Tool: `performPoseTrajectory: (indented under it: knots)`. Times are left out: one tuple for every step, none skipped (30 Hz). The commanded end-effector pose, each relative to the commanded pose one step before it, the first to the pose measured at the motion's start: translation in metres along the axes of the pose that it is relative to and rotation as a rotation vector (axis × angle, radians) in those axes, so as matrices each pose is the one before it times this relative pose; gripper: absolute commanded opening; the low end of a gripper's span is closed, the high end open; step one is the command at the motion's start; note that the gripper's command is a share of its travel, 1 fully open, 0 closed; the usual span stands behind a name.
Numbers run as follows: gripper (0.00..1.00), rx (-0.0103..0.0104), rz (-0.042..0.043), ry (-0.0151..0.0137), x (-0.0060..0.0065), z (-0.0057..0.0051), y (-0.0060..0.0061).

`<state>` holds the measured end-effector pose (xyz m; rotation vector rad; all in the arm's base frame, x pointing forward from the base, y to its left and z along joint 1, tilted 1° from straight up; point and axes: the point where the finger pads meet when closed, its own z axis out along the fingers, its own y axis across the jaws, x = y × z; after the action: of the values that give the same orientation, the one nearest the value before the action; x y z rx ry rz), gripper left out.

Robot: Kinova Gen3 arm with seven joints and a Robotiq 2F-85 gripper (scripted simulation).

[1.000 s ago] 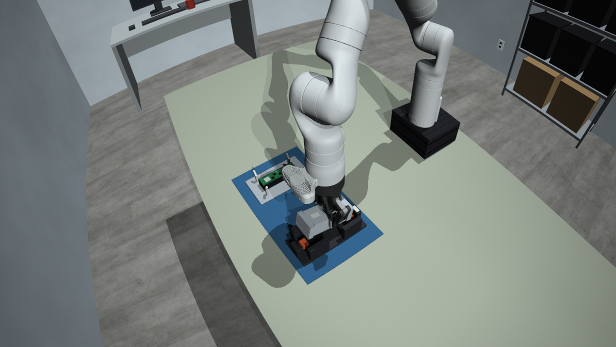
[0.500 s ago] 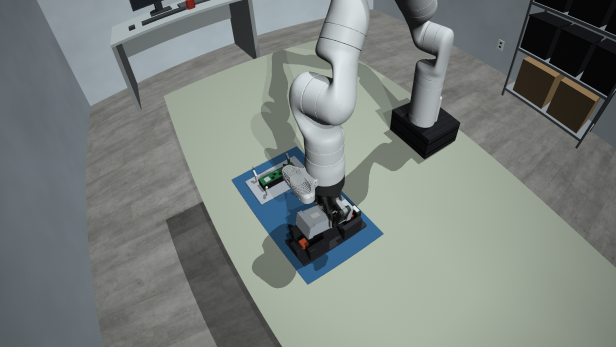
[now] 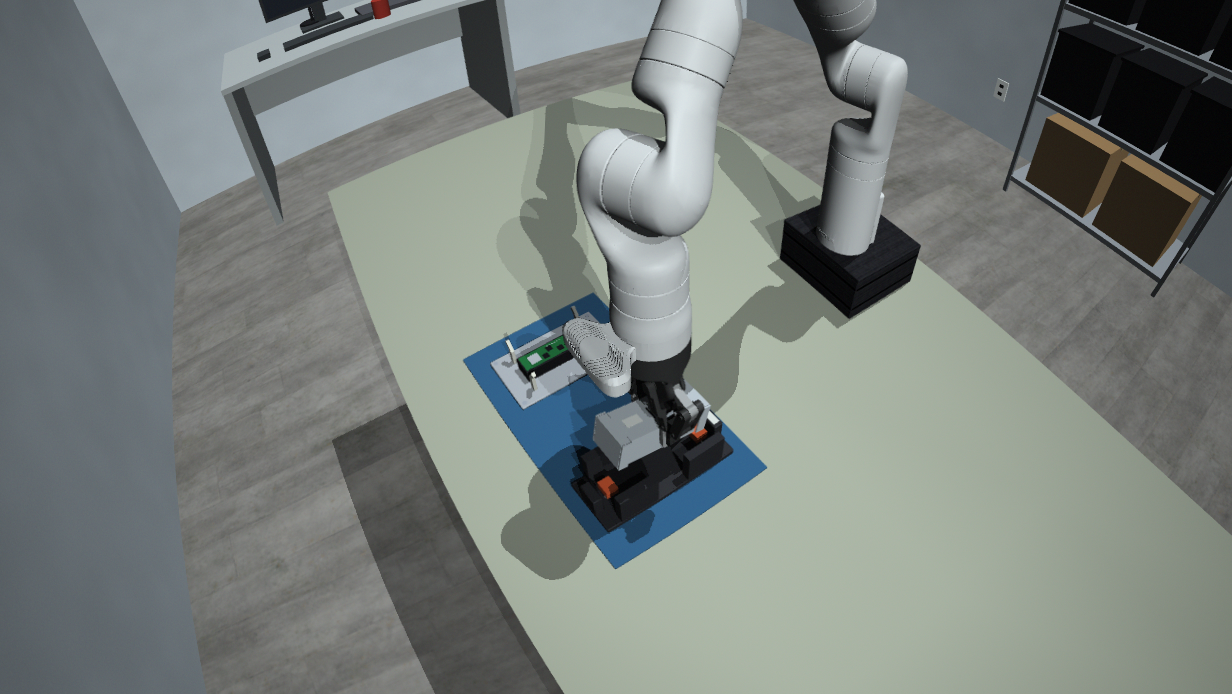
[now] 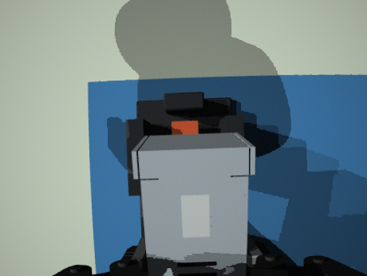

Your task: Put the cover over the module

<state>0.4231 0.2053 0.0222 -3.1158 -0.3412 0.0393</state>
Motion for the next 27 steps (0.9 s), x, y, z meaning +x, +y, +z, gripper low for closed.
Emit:
performPoseTrajectory:
  knots:
    - [0.00,0.00374,0.00026,0.01467,0.00408,-0.01346,-0.00092]
    - [0.00,0.00000,0.00000,0.00000,-0.00002,-0.00300,0.00001]
    - [0.00,0.00000,0.00000,0.00000,0.00000,0.00000,0.00000]
    - [0.00,0.00000,0.00000,0.00000,0.00000,0.00000,0.00000]
    - [0.00,0.00000,0.00000,0.00000,0.00000,0.00000,0.00000]
    - [0.00,0.00000,0.00000,0.00000,0.00000,0.00000,0.00000]
    - [0.00,0.00000,0.00000,0.00000,0.00000,0.00000,0.00000]
    - [0.00,0.00000,0.00000,0.00000,0.00000,0.00000,0.00000]
    - [0.00,0.00000,0.00000,0.00000,0.00000,0.00000,0.00000]
    - [0.00,-0.00048,-0.00003,-0.00190,-0.00046,-0.00201,0.00011]
    - [0.00,0.00000,0.00000,0.00000,-0.00002,-0.00300,0.00001]
    - [0.00,0.00000,0.00000,0.00000,-0.00002,-0.00300,0.00001]
    - [0.00,0.00000,0.00000,0.00000,-0.00002,-0.00300,0.00001]
    - [0.00,0.00000,0.00000,0.00000,-0.00002,-0.00300,0.00001]
    - [0.00,0.00000,0.00000,0.00000,-0.00002,-0.00300,0.00001]
    - [0.00,0.00000,0.00000,0.00000,-0.00002,-0.00300,0.00001]
    - [0.00,0.00000,0.00000,0.00000,-0.00002,-0.00300,0.00001]
    - [0.00,0.00000,0.00000,0.00000,-0.00002,-0.00300,0.00001]
    - [0.00,0.00000,0.00000,0.00000,-0.00002,-0.00300,0.00001]
    - [0.00,0.00000,0.00000,0.00000,0.00000,0.00000,0.00000]
    - [0.00,0.00000,0.00000,0.00000,0.00000,0.00000,0.00000]
    - [0.00,0.00000,0.00000,0.00000,0.00000,0.00000,0.00000]
    - [0.00,0.00000,0.00000,0.00000,0.00000,0.00000,0.00000]
    - [0.00,0.00000,0.00000,0.00000,0.00000,0.00000,0.00000]
    - [0.00,0.00000,0.00000,0.00000,0.00000,0.00000,0.00000]
    - [0.00,0.00000,0.00000,0.00000,0.00000,0.00000,0.00000]
    - [0.01,-0.00045,-0.00002,-0.00178,-0.00037,0.00092,0.00008]
